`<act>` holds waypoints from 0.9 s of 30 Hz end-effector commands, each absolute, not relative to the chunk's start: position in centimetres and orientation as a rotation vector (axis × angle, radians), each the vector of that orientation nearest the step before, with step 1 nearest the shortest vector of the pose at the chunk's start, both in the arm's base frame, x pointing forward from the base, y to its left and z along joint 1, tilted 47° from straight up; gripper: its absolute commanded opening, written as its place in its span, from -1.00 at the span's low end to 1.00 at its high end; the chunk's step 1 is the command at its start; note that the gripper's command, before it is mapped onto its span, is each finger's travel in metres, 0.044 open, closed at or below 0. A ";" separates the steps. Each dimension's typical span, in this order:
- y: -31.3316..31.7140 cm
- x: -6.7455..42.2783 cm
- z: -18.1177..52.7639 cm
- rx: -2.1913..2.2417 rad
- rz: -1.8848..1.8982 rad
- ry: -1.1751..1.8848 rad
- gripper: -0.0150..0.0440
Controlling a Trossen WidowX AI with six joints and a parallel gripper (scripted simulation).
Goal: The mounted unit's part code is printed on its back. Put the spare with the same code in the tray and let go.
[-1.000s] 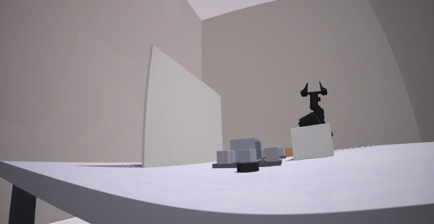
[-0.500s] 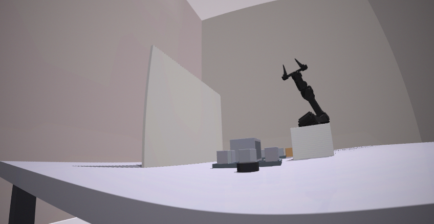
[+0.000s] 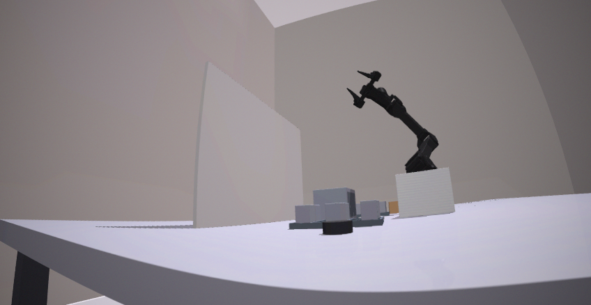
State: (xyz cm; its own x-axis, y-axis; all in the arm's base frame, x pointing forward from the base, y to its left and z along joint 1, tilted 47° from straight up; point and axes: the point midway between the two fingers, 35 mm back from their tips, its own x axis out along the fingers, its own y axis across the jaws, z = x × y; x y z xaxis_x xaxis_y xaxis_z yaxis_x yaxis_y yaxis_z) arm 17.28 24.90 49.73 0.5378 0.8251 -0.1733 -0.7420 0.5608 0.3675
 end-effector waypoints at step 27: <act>17.6 35.6 12.2 -0.478 -0.296 1.289 1.00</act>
